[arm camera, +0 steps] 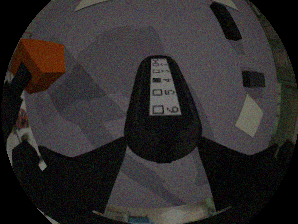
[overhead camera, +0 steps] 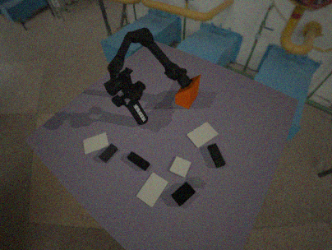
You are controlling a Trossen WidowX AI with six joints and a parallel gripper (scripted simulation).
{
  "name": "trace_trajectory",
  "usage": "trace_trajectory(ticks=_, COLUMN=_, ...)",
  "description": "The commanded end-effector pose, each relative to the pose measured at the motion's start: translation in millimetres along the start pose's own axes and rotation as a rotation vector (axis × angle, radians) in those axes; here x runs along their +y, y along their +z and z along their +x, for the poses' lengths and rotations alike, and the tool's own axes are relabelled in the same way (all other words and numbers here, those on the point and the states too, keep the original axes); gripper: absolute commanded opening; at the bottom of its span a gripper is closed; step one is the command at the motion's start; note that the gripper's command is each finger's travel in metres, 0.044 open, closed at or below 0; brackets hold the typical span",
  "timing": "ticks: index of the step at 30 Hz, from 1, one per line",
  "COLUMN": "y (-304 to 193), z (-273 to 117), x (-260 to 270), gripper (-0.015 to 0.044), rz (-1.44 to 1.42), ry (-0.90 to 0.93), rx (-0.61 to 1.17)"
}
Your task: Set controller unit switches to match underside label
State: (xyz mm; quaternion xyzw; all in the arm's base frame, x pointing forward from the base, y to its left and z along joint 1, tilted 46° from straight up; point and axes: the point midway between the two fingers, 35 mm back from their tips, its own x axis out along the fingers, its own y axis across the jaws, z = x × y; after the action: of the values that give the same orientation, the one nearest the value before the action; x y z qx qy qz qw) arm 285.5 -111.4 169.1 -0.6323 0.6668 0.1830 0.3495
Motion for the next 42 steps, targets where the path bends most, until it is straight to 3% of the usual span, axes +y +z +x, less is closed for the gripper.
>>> trace_trajectory(ticks=1, y=-2, z=5, x=2, gripper=0.0338, rz=-0.005, ry=0.01, rx=0.002)
trace_trajectory(ticks=42, y=-28, z=25, x=2, gripper=0.0338, rz=-0.004, ry=0.009, rx=0.004)
